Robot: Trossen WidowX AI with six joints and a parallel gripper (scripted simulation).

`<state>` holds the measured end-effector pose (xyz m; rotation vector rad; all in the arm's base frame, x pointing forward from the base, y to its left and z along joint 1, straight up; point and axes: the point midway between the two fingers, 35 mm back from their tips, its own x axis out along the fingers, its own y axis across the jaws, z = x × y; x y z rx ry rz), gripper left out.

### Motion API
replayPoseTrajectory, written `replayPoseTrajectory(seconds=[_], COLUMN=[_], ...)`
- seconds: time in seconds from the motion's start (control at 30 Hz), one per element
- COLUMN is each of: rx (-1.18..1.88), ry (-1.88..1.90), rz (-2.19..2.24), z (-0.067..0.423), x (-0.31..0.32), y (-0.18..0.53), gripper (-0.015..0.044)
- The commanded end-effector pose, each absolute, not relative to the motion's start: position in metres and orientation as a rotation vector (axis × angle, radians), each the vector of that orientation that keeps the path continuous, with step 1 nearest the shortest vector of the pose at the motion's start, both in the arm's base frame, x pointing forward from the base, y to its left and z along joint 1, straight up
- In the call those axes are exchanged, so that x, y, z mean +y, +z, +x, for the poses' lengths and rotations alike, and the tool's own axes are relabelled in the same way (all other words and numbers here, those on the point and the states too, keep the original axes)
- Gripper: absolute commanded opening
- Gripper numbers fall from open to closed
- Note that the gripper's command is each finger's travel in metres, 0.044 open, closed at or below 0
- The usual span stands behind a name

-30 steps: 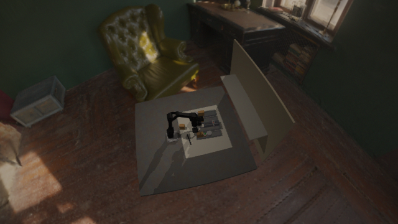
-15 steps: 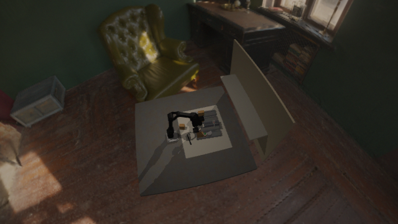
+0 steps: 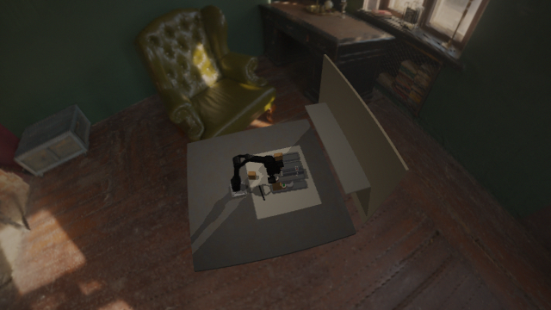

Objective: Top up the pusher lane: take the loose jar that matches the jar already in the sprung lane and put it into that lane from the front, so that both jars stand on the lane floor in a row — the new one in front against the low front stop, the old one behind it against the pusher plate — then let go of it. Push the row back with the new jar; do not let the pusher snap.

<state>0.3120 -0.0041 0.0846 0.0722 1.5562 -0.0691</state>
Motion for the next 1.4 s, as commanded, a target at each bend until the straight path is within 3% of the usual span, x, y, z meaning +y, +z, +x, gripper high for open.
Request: replayPoseTrajectory(seconds=[0.0, 1.37], rx=[1.536, 1.534], ry=[-0.066, -0.066], rz=[0.067, 0.067], z=[0.321, 0.338], x=[-0.005, -0.007], y=[0.086, 0.088], gripper=[0.0000, 0.0000])
